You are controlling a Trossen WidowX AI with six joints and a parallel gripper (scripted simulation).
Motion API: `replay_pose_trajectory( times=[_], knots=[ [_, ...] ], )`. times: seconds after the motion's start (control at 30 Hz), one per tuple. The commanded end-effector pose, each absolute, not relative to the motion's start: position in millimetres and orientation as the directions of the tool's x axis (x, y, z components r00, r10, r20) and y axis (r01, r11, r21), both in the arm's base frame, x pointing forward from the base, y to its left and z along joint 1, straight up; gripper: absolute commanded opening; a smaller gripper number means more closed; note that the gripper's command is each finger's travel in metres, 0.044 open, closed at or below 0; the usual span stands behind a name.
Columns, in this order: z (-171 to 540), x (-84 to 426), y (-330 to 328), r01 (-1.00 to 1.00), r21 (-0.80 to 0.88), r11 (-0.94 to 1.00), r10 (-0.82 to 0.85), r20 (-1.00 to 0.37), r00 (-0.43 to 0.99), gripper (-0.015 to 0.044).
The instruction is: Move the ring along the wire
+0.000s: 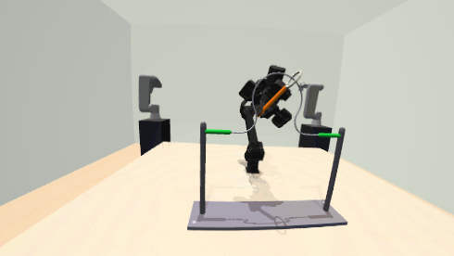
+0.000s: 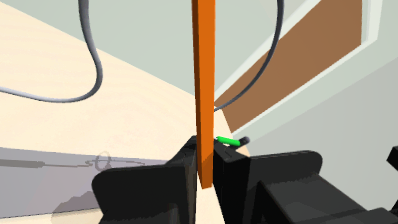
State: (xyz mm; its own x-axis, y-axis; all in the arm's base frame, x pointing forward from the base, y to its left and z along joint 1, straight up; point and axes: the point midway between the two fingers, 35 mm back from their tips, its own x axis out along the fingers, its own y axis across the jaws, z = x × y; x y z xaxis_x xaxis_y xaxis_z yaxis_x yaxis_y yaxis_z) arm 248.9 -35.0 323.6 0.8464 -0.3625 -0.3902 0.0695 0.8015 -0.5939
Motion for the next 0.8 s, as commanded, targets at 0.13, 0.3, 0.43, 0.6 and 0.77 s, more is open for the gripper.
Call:
replay_pose_trajectory(
  times=[0.13, 0.3, 0.43, 0.6, 0.77],
  knots=[
    [327.8, 248.1, -39.0, 0.078, -0.691, 0.719, -0.409, -0.330, 0.851, -0.0150],
    [329.7, 248.1, -41.2, 0.082, -0.742, 0.666, -0.433, -0.295, 0.852, -0.0150],
    [331.3, 248.2, -42.8, 0.084, -0.780, 0.621, -0.450, -0.266, 0.853, -0.0150],
    [333.4, 248.2, -44.7, 0.088, -0.823, 0.561, -0.468, -0.228, 0.854, -0.0150],
    [335.6, 248.3, -46.4, 0.092, -0.862, 0.499, -0.484, -0.189, 0.854, -0.0150]
  ],
)
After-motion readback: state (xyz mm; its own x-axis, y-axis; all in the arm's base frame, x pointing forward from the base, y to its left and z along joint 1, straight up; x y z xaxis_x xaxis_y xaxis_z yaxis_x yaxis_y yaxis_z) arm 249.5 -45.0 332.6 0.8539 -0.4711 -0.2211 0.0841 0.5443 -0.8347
